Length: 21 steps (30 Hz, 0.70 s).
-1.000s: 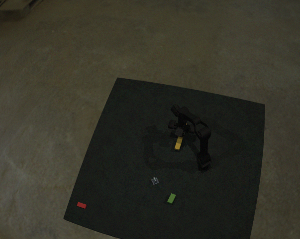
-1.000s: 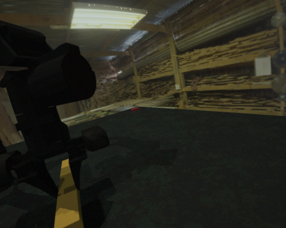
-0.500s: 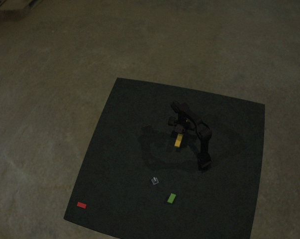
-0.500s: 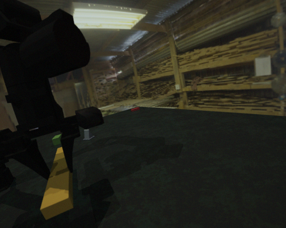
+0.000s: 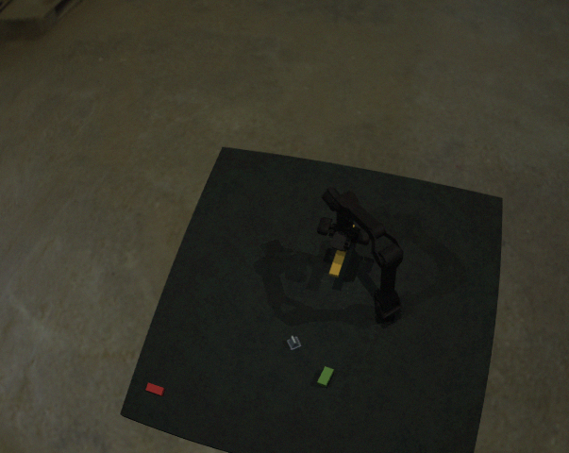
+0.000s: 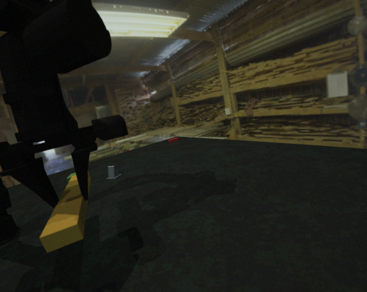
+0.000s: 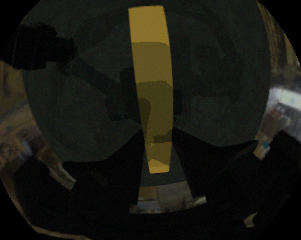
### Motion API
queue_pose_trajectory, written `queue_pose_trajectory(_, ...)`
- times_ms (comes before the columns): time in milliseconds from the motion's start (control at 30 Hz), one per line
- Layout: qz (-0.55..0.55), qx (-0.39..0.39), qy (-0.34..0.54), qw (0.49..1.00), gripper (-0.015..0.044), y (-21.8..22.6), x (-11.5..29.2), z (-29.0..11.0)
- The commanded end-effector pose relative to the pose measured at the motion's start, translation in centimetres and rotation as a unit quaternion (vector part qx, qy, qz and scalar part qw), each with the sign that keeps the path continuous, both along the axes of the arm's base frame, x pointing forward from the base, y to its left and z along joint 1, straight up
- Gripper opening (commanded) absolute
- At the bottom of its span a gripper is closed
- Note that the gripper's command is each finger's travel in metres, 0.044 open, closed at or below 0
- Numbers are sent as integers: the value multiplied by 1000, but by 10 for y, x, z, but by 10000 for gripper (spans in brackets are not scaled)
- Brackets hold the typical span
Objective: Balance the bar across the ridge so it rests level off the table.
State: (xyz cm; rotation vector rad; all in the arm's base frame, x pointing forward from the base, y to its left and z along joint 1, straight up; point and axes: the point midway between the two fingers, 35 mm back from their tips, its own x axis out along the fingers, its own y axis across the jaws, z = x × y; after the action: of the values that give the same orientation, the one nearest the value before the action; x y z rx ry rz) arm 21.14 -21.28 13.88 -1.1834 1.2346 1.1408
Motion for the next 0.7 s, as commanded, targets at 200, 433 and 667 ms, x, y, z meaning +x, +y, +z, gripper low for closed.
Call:
queue_pose_trajectory(200,-37,-1,-3,999,0,23,26,4)
queue_pose_trajectory(433,-66,1,-5,998,0,43,43,4)
queue_pose_trajectory(667,-94,2,-6,996,0,64,58,5)
